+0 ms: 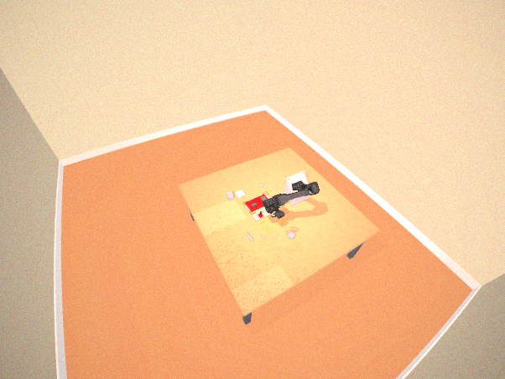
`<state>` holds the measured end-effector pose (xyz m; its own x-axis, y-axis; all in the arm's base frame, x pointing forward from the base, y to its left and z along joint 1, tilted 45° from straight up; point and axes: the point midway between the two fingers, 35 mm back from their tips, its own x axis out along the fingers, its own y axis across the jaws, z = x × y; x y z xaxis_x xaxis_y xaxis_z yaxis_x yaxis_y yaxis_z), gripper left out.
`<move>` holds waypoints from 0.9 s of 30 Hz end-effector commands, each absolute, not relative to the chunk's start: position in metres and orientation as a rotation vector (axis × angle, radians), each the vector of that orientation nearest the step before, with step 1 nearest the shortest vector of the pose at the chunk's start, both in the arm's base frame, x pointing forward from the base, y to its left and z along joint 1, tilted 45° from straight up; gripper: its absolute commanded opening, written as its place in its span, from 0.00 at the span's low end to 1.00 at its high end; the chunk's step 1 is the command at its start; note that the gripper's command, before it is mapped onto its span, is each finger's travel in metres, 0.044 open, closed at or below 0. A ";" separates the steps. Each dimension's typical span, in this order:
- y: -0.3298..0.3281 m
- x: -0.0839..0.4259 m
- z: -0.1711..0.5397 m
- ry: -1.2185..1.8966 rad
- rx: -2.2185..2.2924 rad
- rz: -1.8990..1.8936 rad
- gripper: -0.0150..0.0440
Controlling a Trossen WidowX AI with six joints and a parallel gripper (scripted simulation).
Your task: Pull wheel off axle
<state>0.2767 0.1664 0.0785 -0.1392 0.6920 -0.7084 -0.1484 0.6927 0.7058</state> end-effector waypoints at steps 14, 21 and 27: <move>0.216 0.267 0.028 1.555 0.470 0.769 0.25; 0.229 0.262 0.016 1.554 0.473 0.772 0.25; 0.227 0.262 0.019 1.557 0.468 0.780 0.48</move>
<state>0.2628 0.2271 0.0187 -0.1454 0.6971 -0.7021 -0.1430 0.6874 0.7121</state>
